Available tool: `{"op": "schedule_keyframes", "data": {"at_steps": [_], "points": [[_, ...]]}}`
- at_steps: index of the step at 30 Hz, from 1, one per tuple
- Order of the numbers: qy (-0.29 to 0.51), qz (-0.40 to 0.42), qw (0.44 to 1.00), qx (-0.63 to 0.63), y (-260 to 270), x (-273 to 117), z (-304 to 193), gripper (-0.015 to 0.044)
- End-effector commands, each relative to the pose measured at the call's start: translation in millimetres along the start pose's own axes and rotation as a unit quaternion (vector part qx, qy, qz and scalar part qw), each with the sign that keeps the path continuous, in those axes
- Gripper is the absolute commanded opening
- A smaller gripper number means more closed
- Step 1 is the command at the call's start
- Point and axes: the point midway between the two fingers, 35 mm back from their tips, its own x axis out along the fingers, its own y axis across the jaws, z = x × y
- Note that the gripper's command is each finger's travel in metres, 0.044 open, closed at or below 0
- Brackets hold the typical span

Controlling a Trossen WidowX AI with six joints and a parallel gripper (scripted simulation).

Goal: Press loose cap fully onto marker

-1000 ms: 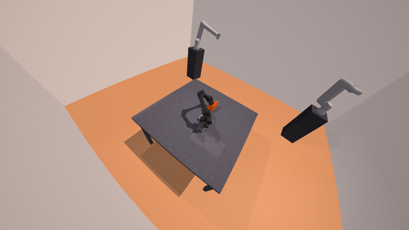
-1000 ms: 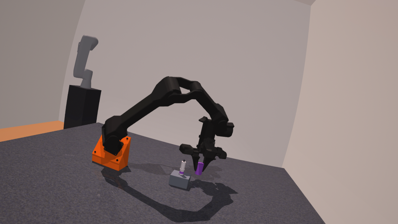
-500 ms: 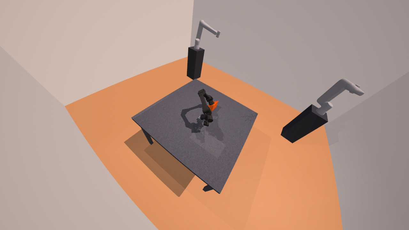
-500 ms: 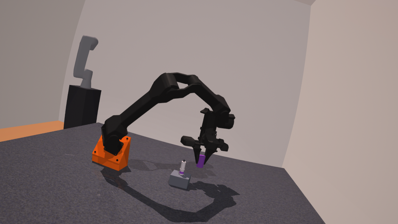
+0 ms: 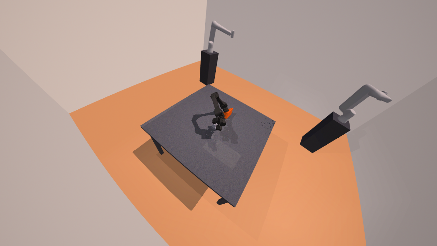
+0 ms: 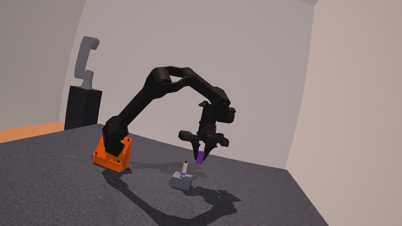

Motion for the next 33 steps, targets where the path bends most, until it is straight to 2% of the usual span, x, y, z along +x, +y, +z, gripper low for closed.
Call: {"op": "schedule_keyframes", "data": {"at_steps": [1,22,33], "points": [[0.002,0.0,1.0,0.001,-10.5,-7.0,5.8,0.0],[0.002,-0.002,1.0,-0.001,-62.1,-32.3,37.3,0.0],[0.001,-0.002,1.0,0.0,-63.8,-26.0,37.9,0.0]]}}
